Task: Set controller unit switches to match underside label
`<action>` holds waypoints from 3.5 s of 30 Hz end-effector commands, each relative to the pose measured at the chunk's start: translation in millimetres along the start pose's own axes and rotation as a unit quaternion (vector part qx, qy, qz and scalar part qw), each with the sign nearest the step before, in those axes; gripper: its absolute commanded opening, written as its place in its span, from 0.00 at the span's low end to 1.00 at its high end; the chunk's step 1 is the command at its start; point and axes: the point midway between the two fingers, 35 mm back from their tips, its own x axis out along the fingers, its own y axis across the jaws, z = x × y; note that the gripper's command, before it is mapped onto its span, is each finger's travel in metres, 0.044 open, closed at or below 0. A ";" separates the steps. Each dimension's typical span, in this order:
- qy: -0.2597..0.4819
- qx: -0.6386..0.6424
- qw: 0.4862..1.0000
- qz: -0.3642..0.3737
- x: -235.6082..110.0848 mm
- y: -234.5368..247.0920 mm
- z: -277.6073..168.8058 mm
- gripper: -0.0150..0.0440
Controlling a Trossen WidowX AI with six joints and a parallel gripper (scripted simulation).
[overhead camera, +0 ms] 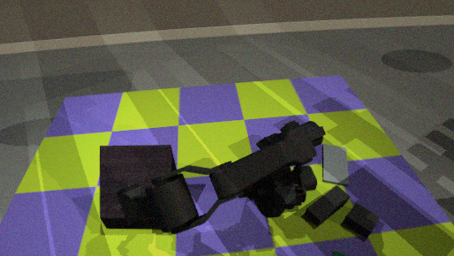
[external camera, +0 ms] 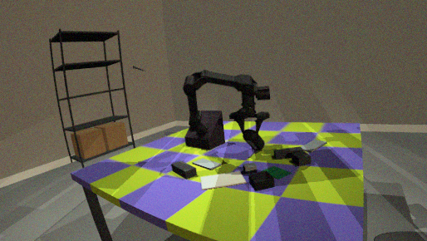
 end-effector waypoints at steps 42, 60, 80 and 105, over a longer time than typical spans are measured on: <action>-0.045 0.000 0.999 0.001 -18.1 0.4 -36.9 0.82; -0.064 0.000 0.998 0.001 -22.9 0.3 -51.8 0.82; -0.085 0.000 0.996 0.001 -27.0 0.2 -68.8 0.82; -0.069 0.000 0.998 0.001 -30.6 0.2 -88.2 0.82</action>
